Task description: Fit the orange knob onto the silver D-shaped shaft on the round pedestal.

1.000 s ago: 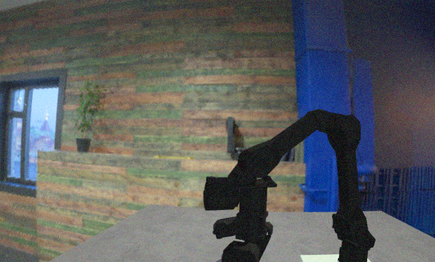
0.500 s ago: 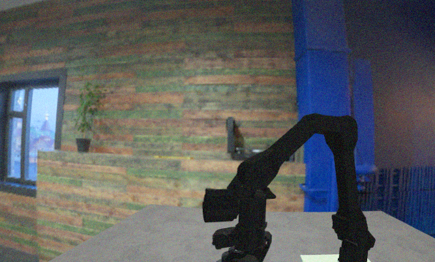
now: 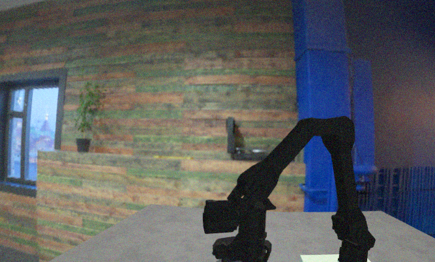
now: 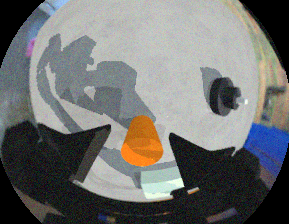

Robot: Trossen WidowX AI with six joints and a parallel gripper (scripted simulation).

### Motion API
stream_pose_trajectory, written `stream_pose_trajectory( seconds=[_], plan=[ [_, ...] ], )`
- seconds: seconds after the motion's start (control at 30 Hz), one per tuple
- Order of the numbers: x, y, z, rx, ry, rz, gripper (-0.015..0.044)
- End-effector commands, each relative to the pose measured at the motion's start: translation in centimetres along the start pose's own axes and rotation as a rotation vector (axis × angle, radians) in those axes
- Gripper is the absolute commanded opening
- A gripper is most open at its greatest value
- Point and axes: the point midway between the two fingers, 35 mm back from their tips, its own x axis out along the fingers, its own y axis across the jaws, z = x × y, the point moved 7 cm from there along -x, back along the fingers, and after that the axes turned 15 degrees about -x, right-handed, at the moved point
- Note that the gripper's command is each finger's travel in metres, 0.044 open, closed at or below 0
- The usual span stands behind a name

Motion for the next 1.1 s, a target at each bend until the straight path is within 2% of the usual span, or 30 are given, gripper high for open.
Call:
stream_pose_trajectory(
  seconds=[0.0, 0.17, 0.5, 0.7, 0.87, 1.07],
  plan=[
    [0.7, -0.1, -0.1, 0.004, 0.002, -0.006, 0.0440],
    [1.2, -0.1, -0.1, 0.004, 0.002, -0.006, 0.0440],
    [1.2, -0.1, -0.1, 0.004, 0.002, -0.006, 0.0177],
    [1.2, -0.1, -0.1, 0.004, 0.002, -0.006, 0.0137],
    [1.0, -0.4, -0.3, 0.038, -0.002, -0.021, 0.0006],
    [-0.6, -0.3, 0.0, 0.046, -0.003, -0.024, 0.0000]
  ],
)
